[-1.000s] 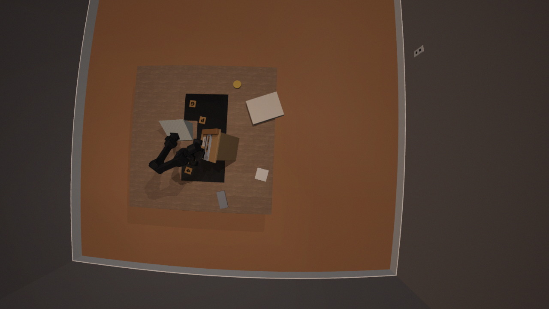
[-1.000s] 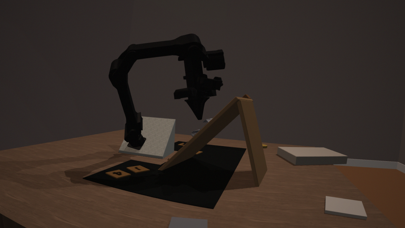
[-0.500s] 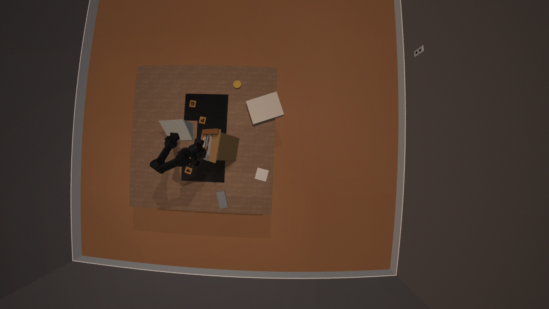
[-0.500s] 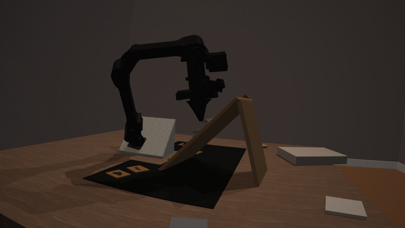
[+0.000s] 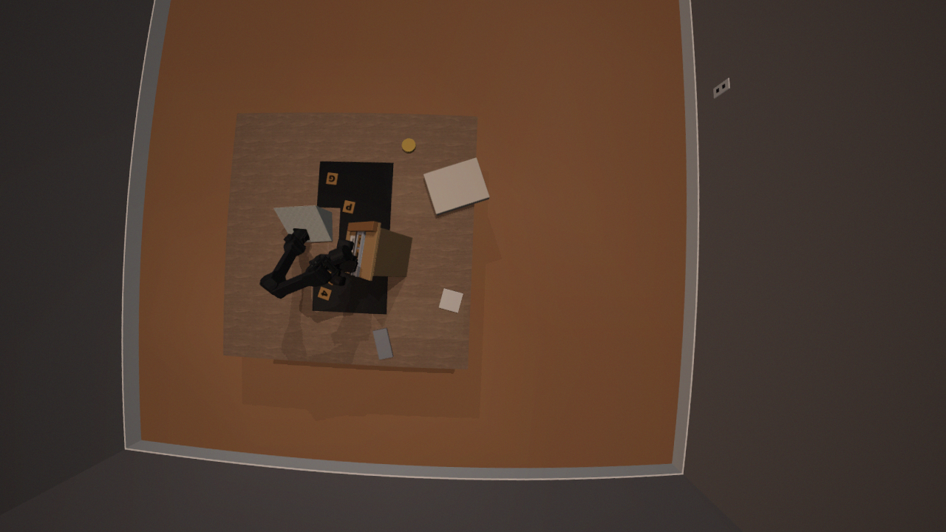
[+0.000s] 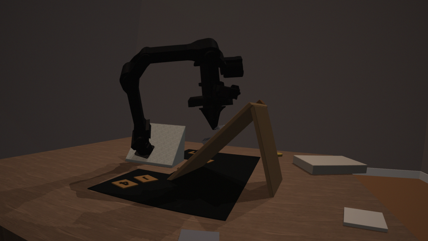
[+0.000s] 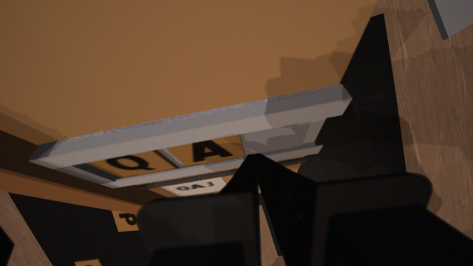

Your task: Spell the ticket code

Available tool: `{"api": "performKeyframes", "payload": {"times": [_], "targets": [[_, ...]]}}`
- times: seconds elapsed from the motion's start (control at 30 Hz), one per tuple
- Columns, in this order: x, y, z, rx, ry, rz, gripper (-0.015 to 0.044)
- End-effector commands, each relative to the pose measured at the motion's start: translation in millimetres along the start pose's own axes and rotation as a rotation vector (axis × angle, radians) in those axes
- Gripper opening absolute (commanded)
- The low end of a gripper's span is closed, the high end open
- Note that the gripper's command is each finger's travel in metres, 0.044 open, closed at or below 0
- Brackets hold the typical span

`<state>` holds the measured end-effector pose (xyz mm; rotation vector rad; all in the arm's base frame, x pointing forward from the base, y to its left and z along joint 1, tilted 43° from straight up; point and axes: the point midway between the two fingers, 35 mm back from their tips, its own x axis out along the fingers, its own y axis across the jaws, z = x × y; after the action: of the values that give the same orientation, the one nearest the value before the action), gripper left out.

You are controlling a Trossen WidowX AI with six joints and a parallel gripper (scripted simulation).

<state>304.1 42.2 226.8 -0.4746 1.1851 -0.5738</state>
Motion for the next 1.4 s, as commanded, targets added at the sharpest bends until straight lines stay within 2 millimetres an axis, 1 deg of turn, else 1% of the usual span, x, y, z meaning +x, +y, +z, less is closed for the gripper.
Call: {"api": "performKeyframes", "payload": {"times": [0.0, 0.93, 1.37], "targets": [[1, 0, 2, -0.004, 0.007, 0.000, 0.0000], [12, 0, 12, -0.004, 0.037, -0.017, 0.0000], [11, 4, 9, -0.004, 0.035, -0.015, 0.0000]]}}
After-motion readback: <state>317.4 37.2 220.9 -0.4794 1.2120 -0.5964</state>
